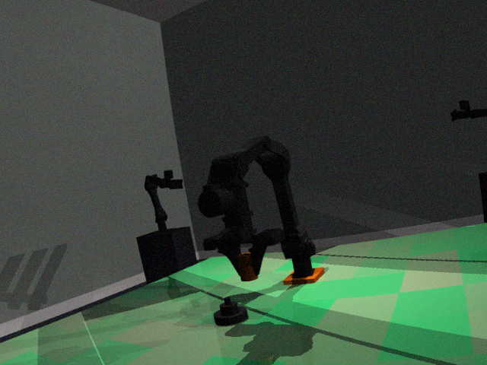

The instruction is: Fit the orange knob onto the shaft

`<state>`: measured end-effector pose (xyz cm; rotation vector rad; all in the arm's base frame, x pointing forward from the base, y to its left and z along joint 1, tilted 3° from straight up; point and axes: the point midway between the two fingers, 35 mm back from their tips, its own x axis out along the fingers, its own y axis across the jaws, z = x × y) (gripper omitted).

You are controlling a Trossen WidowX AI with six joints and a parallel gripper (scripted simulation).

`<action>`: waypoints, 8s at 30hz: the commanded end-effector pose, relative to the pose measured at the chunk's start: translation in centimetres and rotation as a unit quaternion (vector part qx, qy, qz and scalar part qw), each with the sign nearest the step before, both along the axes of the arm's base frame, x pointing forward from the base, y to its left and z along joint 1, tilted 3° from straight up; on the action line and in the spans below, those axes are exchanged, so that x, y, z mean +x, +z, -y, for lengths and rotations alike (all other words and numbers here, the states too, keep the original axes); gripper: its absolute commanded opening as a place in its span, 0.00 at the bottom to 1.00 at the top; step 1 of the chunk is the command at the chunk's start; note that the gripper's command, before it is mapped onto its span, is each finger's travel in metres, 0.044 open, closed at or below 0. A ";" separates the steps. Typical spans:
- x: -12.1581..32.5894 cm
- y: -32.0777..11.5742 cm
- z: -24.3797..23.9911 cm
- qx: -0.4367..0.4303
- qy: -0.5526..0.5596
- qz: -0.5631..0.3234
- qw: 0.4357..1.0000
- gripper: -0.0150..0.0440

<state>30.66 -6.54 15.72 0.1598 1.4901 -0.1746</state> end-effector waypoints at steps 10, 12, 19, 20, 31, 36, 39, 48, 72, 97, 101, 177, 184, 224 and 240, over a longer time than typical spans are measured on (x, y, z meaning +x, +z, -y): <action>-0.3 -1.1 4.0 0.000 0.001 0.003 1.000 0.25; -0.3 -1.3 4.6 0.000 0.001 0.004 1.000 0.25; -0.8 -1.9 6.8 -0.002 0.001 0.004 1.000 0.25; -0.9 -2.0 7.0 -0.002 0.001 0.004 1.000 0.25; -0.8 -3.8 7.3 -0.002 0.001 0.004 1.000 0.25; -0.7 -4.6 7.3 -0.002 0.001 0.004 1.000 0.25; -0.7 -4.2 7.3 -0.002 -0.001 0.004 1.000 0.25; -0.4 -4.4 7.2 -0.002 -0.001 0.004 1.000 0.25; -0.8 -4.6 7.2 -0.002 -0.001 0.004 1.000 0.25; -0.5 -4.2 7.3 -0.010 0.103 0.002 0.995 0.25; -0.7 -4.4 7.2 -0.010 0.103 0.002 0.995 0.25; -0.6 -4.4 7.4 -0.025 0.307 -0.002 0.951 0.25; -0.6 -4.6 7.3 -0.025 0.307 -0.002 0.951 0.25; -0.6 -6.2 7.3 -0.024 0.305 -0.005 0.952 0.70; -0.5 -4.2 7.4 -0.024 0.305 -0.005 0.952 1.00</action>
